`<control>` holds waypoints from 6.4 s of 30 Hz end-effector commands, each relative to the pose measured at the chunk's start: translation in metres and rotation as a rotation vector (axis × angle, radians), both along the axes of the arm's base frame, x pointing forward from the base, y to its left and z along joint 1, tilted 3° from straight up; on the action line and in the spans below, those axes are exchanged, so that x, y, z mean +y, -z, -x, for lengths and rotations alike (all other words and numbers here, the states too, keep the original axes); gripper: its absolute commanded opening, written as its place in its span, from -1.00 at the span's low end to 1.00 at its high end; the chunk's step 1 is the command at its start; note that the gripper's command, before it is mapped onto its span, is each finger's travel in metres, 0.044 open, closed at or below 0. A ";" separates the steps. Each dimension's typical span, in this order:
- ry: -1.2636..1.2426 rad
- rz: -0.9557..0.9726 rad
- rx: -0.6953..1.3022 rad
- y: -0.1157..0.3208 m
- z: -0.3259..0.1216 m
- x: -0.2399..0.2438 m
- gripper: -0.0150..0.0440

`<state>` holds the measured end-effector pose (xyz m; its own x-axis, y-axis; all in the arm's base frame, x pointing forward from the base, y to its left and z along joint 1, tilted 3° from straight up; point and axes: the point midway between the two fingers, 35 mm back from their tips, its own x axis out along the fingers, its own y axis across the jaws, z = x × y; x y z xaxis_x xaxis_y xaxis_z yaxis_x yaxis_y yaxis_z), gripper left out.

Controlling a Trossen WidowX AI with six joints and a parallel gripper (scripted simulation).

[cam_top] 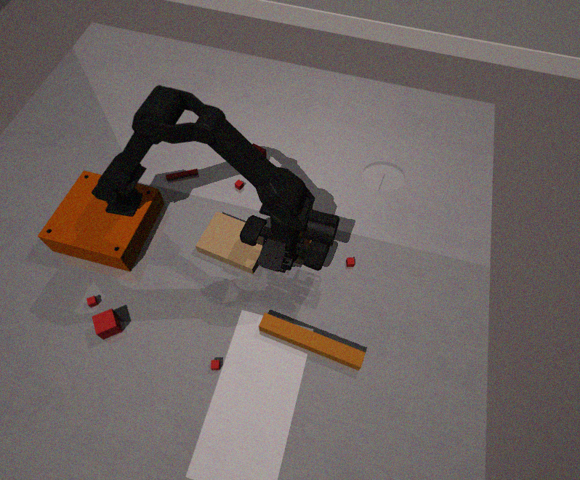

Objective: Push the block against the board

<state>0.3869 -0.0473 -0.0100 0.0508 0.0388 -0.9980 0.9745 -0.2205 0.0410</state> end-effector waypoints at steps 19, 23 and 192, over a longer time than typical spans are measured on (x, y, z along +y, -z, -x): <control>0.000 -0.004 0.003 0.000 -0.002 0.017 -0.49; 0.000 -0.004 0.003 0.000 -0.002 0.017 -0.49; -1.539 0.074 -0.071 -0.010 -0.080 0.069 -0.49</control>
<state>0.4719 0.0201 0.0009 0.0651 0.0467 -0.9968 0.2442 0.9678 0.0613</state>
